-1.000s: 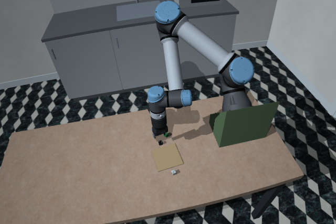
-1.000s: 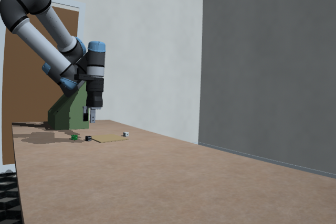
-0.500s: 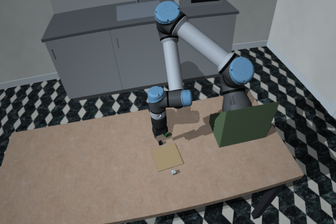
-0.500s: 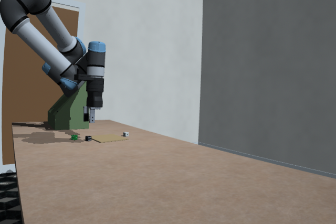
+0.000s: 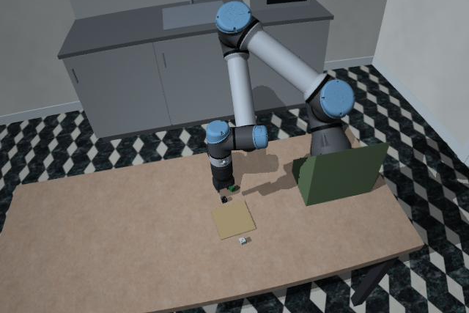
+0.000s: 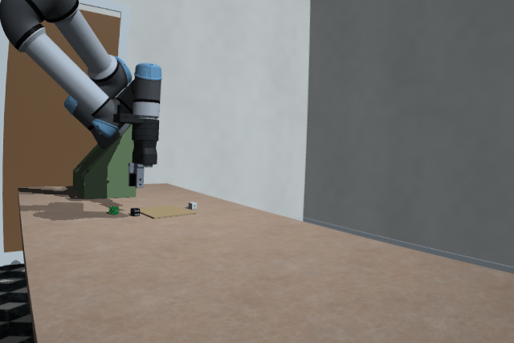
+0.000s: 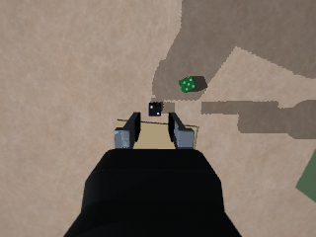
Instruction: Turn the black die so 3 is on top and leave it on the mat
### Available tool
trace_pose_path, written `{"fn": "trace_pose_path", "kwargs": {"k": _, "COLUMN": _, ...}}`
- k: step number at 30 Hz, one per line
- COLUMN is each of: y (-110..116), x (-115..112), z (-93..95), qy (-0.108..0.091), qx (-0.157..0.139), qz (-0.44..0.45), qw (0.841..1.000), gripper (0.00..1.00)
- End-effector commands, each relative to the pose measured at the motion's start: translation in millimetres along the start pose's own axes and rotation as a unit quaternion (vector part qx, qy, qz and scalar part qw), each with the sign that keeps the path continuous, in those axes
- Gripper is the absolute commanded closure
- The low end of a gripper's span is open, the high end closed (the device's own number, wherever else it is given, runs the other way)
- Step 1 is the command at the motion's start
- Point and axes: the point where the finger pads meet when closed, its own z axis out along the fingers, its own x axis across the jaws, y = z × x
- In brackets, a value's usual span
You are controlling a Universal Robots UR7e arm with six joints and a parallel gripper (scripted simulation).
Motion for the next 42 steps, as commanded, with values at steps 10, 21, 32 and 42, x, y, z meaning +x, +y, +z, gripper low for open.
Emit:
{"fn": "trace_pose_path", "kwargs": {"k": 10, "y": 0, "x": 0, "z": -0.4, "qy": -0.001, "qx": 0.0, "qz": 0.0, "qw": 1.0, "gripper": 0.3}}
{"fn": "trace_pose_path", "kwargs": {"k": 21, "y": 0, "x": 0, "z": -0.2, "qy": -0.001, "qx": 0.0, "qz": 0.0, "qw": 1.0, "gripper": 0.3}}
{"fn": "trace_pose_path", "kwargs": {"k": 32, "y": 0, "x": 0, "z": 3.0, "qy": -0.001, "qx": 0.0, "qz": 0.0, "qw": 1.0, "gripper": 0.3}}
{"fn": "trace_pose_path", "kwargs": {"k": 42, "y": 0, "x": 0, "z": 14.1, "qy": -0.001, "qx": 0.0, "qz": 0.0, "qw": 1.0, "gripper": 0.3}}
